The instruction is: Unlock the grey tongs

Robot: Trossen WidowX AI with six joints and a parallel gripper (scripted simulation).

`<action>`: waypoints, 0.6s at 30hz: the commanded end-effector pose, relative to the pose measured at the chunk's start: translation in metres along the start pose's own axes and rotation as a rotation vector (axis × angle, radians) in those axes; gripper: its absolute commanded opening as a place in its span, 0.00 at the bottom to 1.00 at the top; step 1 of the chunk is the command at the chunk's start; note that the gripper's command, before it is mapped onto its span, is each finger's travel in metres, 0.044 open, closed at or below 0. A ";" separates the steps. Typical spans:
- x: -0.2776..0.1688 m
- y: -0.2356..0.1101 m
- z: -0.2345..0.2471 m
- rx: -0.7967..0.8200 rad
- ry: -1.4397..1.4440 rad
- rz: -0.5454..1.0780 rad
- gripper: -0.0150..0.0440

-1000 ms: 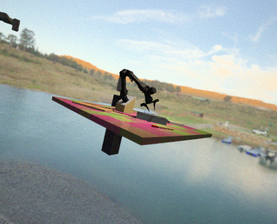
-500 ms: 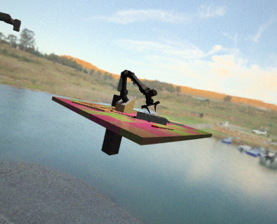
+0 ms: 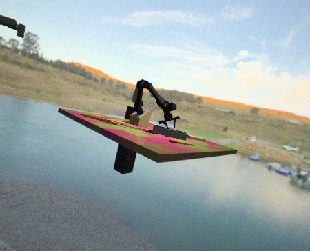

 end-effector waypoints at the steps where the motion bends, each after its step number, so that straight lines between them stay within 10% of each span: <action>1: 0.001 0.008 0.000 0.001 -0.002 0.003 0.69; 18: 0.000 0.033 -0.003 0.000 -0.002 0.001 0.69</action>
Point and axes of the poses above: the point midway between the two fingers, 35 mm back from their tips, its own y axis out along the fingers, its own z axis across the jaws, x = y × z, the point moved 5 cm from there along -y, back along the fingers
